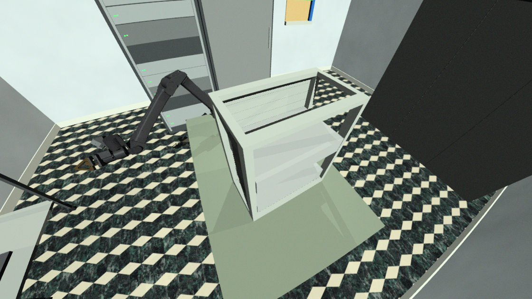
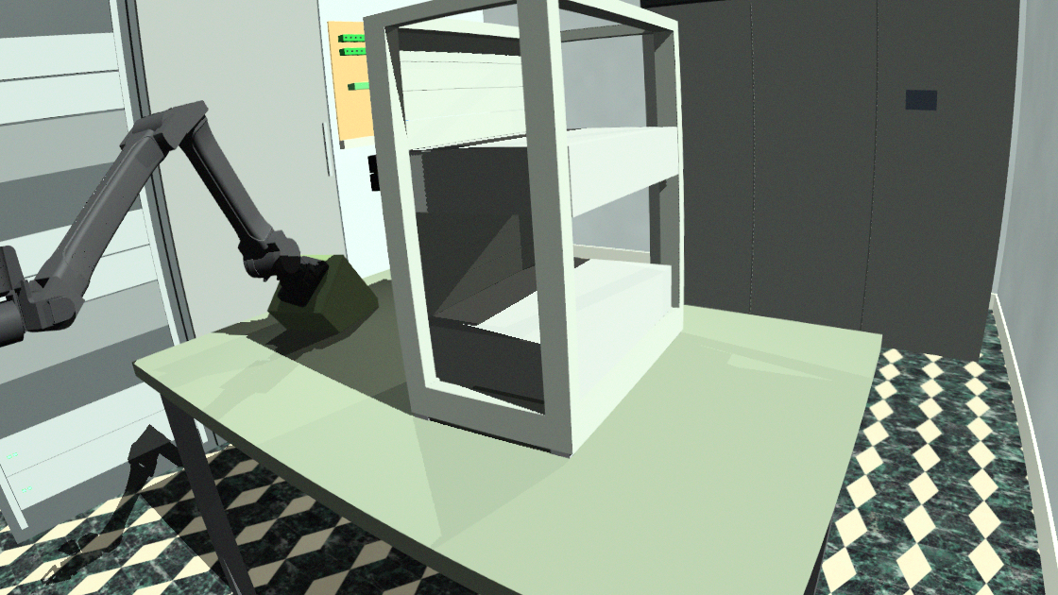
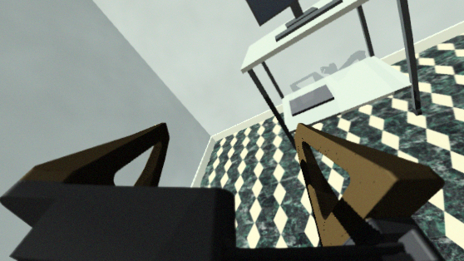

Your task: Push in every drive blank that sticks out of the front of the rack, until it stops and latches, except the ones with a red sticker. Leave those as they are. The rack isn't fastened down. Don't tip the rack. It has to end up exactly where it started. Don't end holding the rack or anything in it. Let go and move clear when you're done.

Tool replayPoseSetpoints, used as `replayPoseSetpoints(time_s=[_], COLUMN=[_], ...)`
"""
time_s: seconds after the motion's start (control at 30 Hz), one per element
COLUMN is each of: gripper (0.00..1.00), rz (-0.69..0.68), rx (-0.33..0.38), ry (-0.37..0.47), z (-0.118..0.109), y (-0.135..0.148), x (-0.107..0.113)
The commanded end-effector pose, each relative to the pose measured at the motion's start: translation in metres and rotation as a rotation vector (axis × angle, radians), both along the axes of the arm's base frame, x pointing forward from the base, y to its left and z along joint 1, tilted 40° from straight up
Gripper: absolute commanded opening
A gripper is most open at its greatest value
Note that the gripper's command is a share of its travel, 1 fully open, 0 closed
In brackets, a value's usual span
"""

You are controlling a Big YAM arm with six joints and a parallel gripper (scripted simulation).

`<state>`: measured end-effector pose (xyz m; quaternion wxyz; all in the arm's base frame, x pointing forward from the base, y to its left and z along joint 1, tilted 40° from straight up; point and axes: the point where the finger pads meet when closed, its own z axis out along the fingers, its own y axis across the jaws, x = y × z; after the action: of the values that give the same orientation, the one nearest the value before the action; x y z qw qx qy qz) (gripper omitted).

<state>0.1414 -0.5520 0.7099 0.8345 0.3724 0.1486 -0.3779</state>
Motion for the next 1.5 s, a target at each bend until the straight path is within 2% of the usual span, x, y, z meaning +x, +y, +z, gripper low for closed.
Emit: replayPoseSetpoints(time_s=[0.0,0.2,0.37,0.43,0.57,0.73,0.93,1.0,1.33,1.47], gripper=[1.00,1.00,1.00,1.00,1.00,1.00,1.00,1.00,1.00,1.00], rz=[0.047,0.099,0.169,0.169,0.244,0.366,0.542,0.542,0.871,0.962], rx=[0.004,0.025,0.049,0.049,0.076,0.119,0.182,0.182,0.303,0.331], ry=[-0.011,0.000,0.017,0.017,0.035,0.064,0.105,0.105,0.180,0.222], z=[0.000,-0.015,-0.034,-0.034,-0.053,-0.086,-0.131,-0.131,-0.218,-0.244], y=[0.018,0.038,0.066,0.066,0.097,0.146,0.219,0.219,0.354,0.395], x=[0.008,0.012,0.018,0.018,0.024,0.034,0.048,0.048,0.074,0.082])
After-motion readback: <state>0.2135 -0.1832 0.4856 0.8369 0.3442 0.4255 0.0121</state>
